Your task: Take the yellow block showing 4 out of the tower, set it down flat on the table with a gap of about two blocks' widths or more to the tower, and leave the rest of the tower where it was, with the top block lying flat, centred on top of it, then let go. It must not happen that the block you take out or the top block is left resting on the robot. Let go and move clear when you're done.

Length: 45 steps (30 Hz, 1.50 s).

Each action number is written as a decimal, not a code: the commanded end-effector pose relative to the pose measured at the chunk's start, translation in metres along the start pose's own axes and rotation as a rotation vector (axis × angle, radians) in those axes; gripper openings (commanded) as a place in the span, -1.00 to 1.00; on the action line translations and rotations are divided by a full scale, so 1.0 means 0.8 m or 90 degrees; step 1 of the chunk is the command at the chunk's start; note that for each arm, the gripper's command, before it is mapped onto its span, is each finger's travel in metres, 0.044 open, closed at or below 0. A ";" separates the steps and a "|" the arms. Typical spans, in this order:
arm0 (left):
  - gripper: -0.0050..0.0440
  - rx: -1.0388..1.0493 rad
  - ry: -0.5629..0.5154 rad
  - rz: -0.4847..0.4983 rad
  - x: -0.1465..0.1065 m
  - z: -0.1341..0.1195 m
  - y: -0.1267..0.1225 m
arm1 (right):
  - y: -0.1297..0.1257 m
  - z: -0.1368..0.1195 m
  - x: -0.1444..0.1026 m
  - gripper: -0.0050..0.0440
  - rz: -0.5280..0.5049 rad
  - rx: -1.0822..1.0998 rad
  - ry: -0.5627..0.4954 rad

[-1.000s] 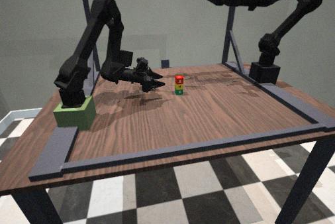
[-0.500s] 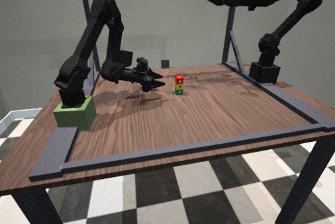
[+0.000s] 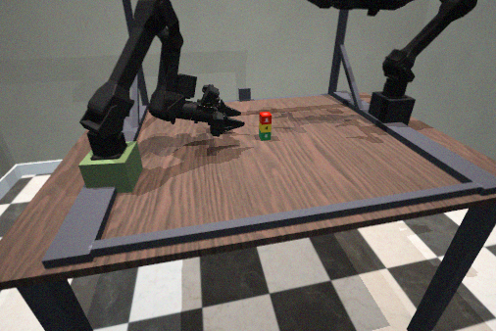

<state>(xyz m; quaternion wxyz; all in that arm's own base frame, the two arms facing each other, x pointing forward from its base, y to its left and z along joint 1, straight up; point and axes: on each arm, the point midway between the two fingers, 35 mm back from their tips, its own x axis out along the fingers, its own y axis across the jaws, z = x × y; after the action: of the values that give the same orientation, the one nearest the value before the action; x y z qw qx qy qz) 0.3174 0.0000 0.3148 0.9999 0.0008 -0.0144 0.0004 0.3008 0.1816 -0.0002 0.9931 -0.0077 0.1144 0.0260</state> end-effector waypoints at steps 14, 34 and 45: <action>0.84 -0.001 -0.013 -0.001 -0.002 0.010 0.000 | 0.002 0.005 0.000 0.84 0.002 0.004 -0.006; 0.84 -0.001 -0.013 -0.001 -0.002 0.010 0.000 | 0.000 0.004 0.001 0.84 0.000 0.002 -0.004; 0.84 -0.001 -0.013 -0.001 -0.002 0.010 0.000 | -0.053 -0.002 0.044 0.84 -0.111 -0.080 0.078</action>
<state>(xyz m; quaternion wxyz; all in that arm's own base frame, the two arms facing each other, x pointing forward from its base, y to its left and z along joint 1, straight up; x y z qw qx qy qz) 0.3174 0.0000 0.3149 0.9999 0.0008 -0.0144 0.0004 0.3258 0.1498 -0.0073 0.9867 -0.0587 0.1475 -0.0339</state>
